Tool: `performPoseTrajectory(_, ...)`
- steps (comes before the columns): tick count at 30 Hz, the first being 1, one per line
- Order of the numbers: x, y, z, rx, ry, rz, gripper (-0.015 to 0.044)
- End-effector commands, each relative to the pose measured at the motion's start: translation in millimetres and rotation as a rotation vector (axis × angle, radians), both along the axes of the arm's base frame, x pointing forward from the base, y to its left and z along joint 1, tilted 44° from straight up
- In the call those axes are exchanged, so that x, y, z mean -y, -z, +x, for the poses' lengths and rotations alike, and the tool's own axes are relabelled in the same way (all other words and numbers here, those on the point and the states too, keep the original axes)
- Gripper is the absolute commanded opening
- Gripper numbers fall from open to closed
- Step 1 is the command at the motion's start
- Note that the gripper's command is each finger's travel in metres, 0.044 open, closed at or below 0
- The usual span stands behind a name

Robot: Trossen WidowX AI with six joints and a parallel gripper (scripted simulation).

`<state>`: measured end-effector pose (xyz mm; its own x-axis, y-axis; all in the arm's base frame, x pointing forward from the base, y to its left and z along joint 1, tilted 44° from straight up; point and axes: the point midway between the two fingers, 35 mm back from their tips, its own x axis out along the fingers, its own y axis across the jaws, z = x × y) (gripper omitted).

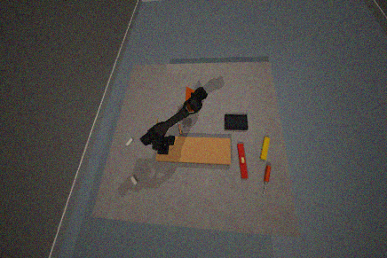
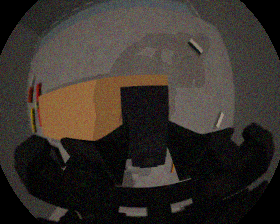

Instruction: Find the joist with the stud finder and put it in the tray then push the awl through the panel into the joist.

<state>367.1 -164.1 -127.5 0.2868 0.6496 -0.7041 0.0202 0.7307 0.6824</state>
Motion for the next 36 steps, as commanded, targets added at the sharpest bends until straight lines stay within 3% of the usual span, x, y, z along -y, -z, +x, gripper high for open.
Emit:
performPoseTrajectory(1, -5, 5, -1, 0.000, 0.007, 0.006, 0.0000)
performPoseTrajectory(25, -26, 26, -1, 0.001, 0.007, 0.007, 0.0000)
performPoseTrajectory(36, -51, 2, 0, 0.000, 0.007, 0.010, 0.0000)
